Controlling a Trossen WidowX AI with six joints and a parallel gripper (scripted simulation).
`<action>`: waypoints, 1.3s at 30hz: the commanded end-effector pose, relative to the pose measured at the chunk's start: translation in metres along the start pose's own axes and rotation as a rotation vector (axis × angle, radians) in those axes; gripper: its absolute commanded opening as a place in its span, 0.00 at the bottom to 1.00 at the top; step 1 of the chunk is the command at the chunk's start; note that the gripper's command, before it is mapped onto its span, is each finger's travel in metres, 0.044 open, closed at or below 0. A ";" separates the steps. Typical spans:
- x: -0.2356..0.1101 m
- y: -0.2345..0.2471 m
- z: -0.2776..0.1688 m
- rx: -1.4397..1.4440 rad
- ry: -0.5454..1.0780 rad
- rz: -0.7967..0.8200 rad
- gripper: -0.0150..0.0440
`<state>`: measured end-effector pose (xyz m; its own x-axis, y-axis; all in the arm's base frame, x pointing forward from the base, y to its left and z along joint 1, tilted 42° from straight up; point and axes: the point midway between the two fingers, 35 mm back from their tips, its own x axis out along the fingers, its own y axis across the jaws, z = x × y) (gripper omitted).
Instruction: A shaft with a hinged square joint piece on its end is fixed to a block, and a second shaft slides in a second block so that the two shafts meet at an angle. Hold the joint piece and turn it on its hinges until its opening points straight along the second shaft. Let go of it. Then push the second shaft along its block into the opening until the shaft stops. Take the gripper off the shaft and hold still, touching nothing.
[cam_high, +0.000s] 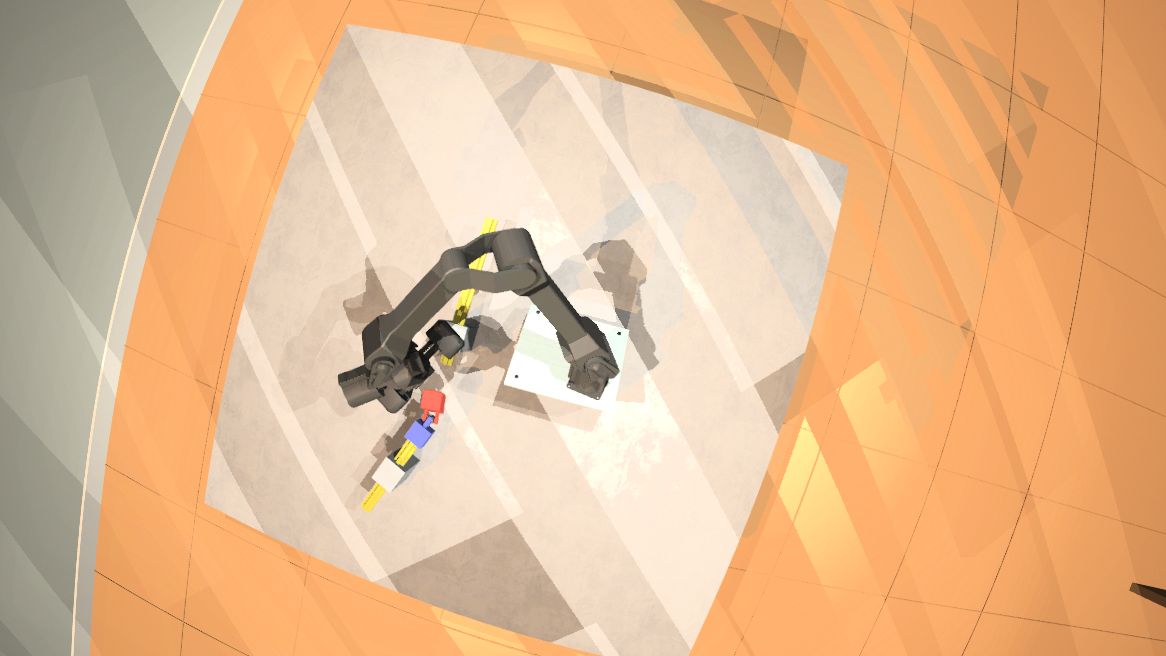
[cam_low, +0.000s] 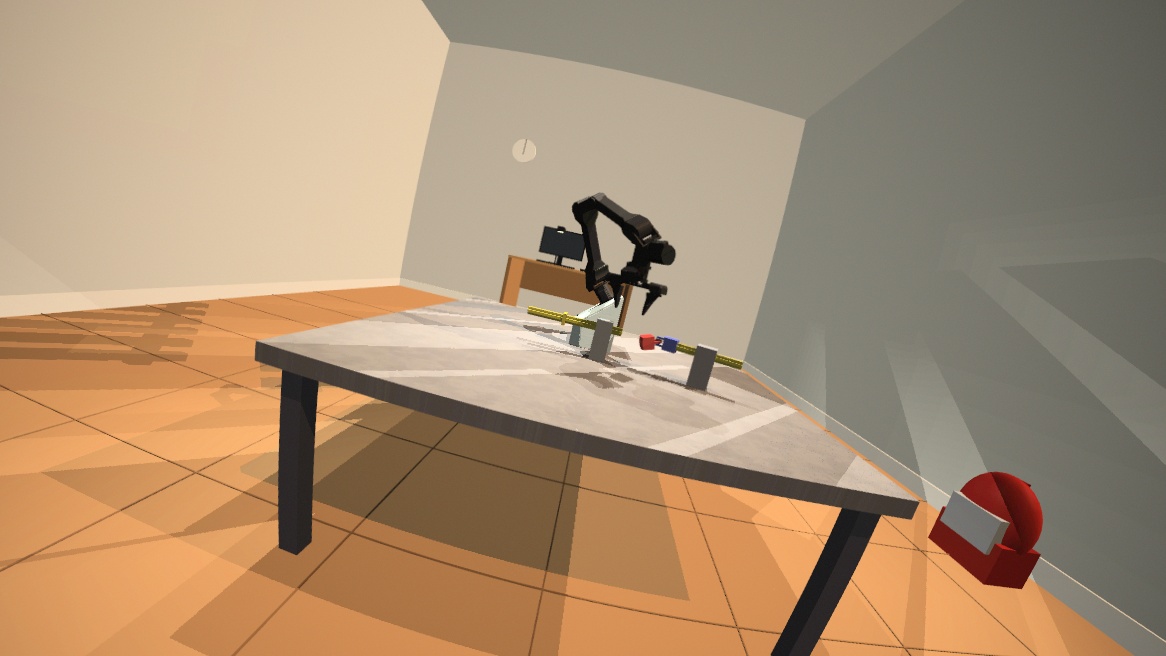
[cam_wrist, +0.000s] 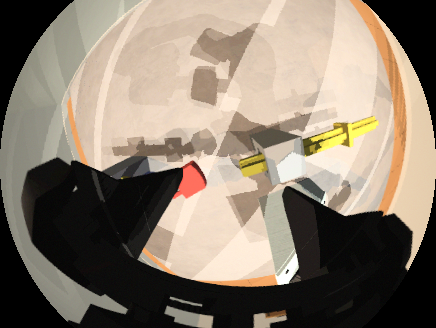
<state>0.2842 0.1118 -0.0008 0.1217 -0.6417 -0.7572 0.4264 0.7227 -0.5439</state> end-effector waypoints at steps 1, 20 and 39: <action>0.003 -0.001 0.000 0.147 -0.005 -0.003 1.00; 0.012 -0.001 0.001 0.728 -0.005 0.000 1.00; 0.043 0.001 0.003 0.895 -0.005 0.001 1.00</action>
<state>0.2902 0.0982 -0.0180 0.1335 -0.6345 -0.7613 0.9648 0.2589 -0.0467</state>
